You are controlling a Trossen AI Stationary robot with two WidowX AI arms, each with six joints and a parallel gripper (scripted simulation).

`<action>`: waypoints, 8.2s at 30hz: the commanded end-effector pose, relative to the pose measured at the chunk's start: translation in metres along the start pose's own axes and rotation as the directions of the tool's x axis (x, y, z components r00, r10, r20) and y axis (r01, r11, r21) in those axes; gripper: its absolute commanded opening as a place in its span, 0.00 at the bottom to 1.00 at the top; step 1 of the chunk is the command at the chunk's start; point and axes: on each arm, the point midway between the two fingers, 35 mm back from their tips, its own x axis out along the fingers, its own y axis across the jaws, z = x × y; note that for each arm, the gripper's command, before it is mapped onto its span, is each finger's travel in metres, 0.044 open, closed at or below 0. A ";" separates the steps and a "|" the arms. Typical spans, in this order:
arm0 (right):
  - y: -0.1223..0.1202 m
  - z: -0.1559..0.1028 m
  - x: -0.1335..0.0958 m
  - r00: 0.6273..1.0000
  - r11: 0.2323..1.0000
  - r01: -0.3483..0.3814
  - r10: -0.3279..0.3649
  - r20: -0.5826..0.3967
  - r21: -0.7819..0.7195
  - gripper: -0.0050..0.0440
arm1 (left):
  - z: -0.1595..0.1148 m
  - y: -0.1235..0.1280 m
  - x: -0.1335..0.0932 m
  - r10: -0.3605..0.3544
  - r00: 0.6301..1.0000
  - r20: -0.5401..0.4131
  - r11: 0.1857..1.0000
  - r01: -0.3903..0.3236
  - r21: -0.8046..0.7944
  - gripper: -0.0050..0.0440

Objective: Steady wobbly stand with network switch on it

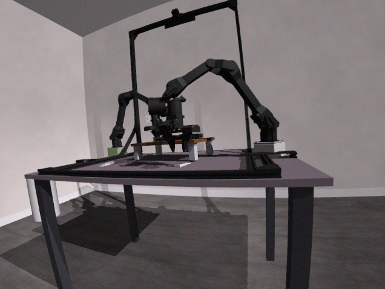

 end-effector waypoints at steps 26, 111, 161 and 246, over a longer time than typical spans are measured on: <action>0.000 -0.001 0.008 1.000 1.000 0.002 -0.002 -0.015 0.003 0.10 | 0.032 -0.001 -0.002 -0.005 1.000 -0.001 1.000 0.005 -0.005 0.10; 0.000 -0.001 0.008 1.000 1.000 0.002 -0.002 -0.015 0.003 0.10 | 0.021 -0.001 0.055 -0.005 1.000 -0.001 1.000 0.005 -0.005 0.10; 0.000 -0.001 0.008 1.000 1.000 0.002 -0.002 -0.015 0.003 0.10 | -0.011 -0.001 0.055 -0.005 1.000 -0.001 1.000 0.005 -0.005 0.10; 0.000 -0.001 0.008 1.000 1.000 0.002 -0.002 -0.015 0.003 0.10 | -0.049 -0.001 0.055 -0.005 1.000 -0.001 1.000 0.005 -0.005 0.10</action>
